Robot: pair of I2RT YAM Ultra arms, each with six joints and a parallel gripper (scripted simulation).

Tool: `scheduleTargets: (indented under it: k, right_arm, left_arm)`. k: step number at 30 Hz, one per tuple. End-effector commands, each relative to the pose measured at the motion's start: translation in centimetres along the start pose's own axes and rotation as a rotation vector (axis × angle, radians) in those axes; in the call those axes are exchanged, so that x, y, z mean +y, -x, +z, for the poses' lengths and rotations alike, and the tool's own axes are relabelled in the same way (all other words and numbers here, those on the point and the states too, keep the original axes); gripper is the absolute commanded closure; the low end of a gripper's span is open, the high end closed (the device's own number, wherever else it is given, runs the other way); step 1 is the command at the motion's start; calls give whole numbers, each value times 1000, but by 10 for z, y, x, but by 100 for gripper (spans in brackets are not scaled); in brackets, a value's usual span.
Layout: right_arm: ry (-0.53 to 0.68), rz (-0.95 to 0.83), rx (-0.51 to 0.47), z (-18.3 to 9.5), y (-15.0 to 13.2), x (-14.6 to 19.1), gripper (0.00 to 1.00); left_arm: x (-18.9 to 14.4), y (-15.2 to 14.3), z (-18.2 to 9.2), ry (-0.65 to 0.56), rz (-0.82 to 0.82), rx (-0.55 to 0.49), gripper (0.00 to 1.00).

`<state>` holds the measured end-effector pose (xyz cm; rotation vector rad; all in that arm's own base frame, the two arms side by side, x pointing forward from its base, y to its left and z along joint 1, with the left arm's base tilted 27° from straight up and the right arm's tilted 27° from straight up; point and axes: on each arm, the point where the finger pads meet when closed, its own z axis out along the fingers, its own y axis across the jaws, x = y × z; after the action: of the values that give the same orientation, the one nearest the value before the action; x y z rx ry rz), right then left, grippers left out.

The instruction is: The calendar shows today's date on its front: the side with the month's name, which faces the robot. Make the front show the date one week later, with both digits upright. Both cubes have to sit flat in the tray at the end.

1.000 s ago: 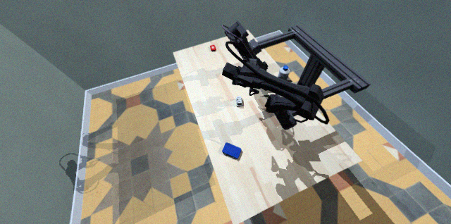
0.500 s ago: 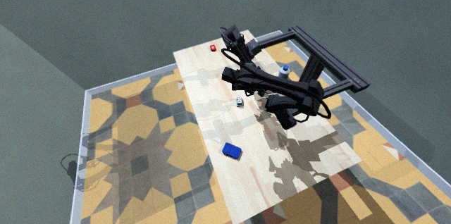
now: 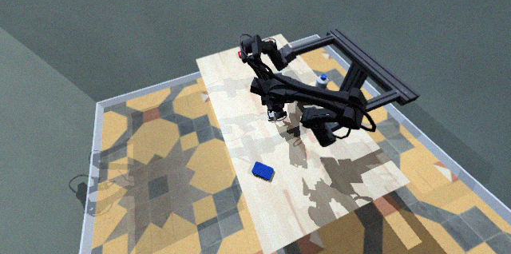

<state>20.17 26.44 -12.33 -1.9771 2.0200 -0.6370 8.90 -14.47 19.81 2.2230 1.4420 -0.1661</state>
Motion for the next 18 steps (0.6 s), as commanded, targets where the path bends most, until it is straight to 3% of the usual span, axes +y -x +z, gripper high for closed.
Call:
scheduleTargets:
  k: [1, 7, 12, 18]
  right_arm:
    - [29, 293, -130, 1, 18, -16, 44]
    - [43, 366, -120, 11, 9, -23, 44]
    - [43, 329, -73, 25, 1, -17, 44]
    - [46, 332, -84, 46, 7, -18, 55]
  left_arm:
    - [0, 2, 2, 0, -9, -10, 0]
    - [0, 2, 2, 0, -5, -10, 0]
    - [1, 3, -2, 7, 0, -13, 0]
    - [1, 3, -2, 7, 0, -13, 0]
